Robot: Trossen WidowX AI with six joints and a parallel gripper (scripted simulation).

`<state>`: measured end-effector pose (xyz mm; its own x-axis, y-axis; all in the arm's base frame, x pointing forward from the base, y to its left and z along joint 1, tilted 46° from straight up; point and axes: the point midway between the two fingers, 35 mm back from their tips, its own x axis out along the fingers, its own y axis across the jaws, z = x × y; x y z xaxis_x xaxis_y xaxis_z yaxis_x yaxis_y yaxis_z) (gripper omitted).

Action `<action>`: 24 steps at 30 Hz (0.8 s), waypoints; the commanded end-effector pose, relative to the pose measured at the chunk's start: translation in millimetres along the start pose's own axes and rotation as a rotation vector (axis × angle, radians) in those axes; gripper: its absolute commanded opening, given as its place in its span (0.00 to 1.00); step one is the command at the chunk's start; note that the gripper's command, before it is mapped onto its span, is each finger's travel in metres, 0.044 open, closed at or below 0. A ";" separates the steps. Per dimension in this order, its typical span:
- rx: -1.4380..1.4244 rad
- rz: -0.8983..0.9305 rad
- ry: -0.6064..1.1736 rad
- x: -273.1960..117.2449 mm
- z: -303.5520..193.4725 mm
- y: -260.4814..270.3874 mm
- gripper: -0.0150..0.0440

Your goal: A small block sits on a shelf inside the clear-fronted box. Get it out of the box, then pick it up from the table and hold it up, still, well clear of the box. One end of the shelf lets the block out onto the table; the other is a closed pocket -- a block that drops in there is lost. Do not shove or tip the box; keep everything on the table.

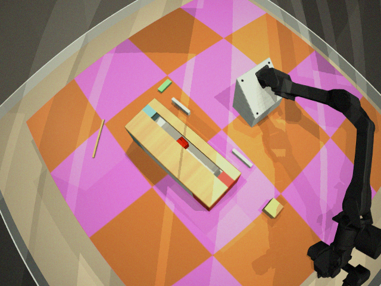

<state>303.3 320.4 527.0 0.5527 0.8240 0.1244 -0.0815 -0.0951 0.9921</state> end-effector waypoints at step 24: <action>0.135 -0.937 -0.143 -119.0 254.2 -340.8 0.93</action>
<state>478.3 145.4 224.5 0.5359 0.5375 -0.6511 0.4388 0.4815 0.7587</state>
